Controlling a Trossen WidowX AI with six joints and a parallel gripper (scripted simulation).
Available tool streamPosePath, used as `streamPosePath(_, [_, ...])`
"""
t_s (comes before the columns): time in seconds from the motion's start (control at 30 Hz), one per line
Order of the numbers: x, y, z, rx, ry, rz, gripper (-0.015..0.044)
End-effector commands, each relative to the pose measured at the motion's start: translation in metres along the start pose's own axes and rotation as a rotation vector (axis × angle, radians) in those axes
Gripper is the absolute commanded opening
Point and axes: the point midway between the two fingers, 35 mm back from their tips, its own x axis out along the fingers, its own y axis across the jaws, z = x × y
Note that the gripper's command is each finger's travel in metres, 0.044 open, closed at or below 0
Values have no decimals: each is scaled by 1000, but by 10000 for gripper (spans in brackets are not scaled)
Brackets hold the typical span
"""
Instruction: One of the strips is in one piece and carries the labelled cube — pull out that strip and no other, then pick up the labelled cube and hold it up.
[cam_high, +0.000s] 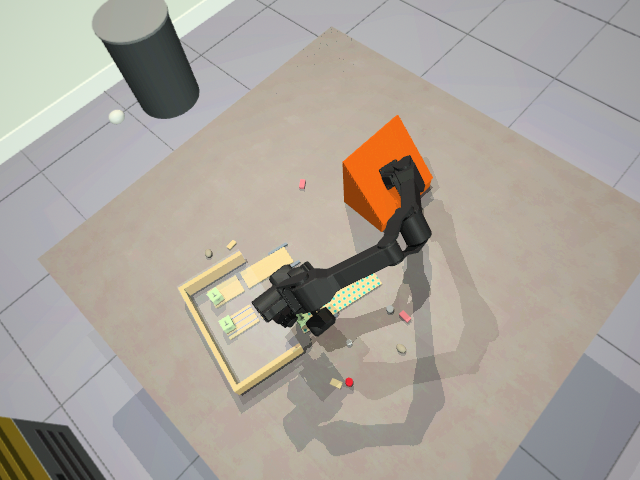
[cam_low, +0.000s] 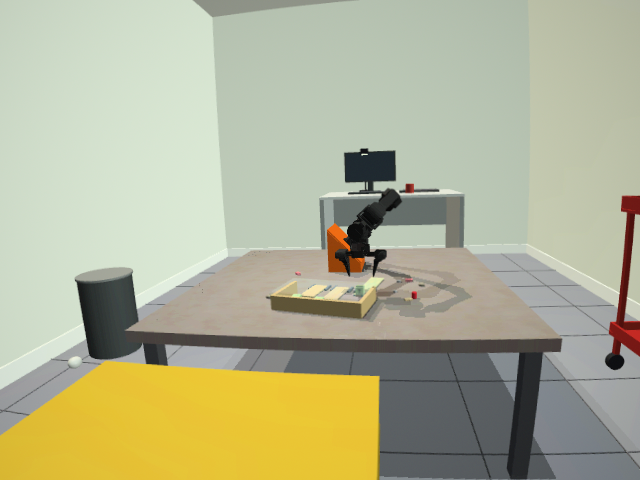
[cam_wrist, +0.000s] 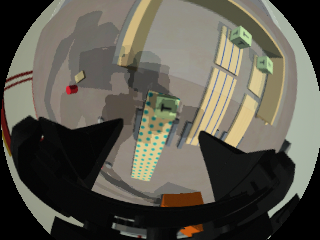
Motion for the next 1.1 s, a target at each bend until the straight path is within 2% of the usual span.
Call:
streamPosePath(0.0, [3,-3,12,-1,7,1,440])
streamPosePath(0.03, [4,-3,15,-1,7,1,440])
streamPosePath(0.27, [12,-3,15,-1,7,1,256])
streamPosePath(0.3, [14,-3,15,-1,7,1,250])
streamPosePath(1.07, [51,-3,15,-1,7,3,250])
